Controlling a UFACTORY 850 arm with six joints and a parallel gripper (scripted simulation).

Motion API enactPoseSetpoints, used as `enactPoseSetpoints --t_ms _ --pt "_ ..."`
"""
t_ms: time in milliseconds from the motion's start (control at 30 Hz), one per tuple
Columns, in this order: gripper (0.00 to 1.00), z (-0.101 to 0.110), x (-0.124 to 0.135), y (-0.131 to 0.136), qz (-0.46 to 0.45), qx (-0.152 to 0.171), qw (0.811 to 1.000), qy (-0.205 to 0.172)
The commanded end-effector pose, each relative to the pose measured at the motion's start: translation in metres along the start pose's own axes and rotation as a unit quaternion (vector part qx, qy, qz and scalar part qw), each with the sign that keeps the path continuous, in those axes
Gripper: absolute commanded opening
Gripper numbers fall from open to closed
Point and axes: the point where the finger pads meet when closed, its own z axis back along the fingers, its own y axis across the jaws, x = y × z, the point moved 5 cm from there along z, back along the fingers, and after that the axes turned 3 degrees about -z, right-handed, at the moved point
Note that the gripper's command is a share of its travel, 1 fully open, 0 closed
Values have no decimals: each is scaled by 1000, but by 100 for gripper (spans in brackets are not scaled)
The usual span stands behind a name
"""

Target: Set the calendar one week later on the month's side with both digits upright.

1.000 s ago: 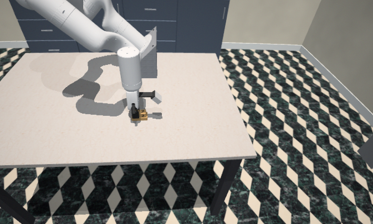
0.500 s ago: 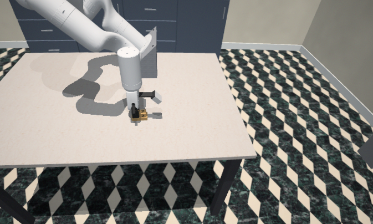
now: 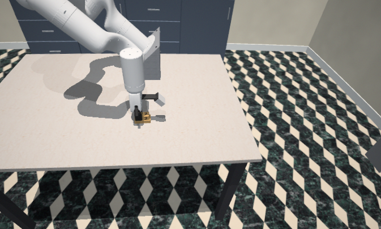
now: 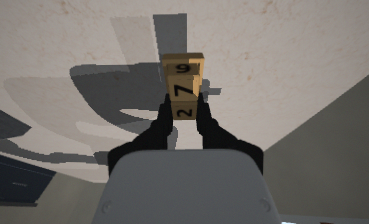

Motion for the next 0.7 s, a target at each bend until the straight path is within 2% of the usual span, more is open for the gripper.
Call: enactPoseSetpoints --t_ms 0,333,667 --pt "27 1 0 1 0 1 1000 0" --pt "27 11 0 1 0 1 1000 0" --pt "27 79 0 0 0 1 1000 0"
